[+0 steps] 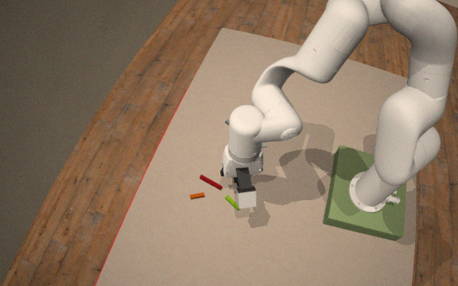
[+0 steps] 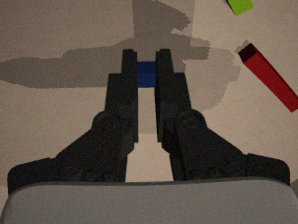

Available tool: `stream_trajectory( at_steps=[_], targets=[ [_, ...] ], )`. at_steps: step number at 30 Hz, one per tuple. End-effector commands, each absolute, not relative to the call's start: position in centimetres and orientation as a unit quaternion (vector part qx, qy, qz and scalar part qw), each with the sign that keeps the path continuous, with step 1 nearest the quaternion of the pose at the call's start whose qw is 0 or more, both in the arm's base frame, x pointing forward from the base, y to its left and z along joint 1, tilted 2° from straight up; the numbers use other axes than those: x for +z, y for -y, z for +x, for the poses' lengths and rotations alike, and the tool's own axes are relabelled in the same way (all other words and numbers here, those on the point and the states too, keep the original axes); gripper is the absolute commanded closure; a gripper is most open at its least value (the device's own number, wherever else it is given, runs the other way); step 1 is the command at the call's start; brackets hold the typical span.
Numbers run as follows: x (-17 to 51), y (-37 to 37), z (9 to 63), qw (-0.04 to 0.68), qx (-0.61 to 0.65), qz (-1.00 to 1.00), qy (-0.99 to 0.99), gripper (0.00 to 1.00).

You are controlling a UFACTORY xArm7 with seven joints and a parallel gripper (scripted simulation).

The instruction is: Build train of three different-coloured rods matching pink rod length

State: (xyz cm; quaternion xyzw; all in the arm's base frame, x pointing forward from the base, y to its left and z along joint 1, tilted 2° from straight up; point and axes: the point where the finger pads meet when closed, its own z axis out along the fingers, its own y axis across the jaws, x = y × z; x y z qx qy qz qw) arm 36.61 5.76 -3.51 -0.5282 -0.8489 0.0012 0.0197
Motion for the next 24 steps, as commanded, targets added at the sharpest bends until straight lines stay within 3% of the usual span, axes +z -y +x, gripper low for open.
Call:
stream_trajectory(
  at_steps=[1, 24],
  targets=[
    [-1.3, -5.7, 36.8, 0.019, 0.000, -0.528, 0.849, 0.96],
    [6.0, -5.6, 37.1, 0.019, 0.000, -0.528, 0.849, 0.96]
  ],
)
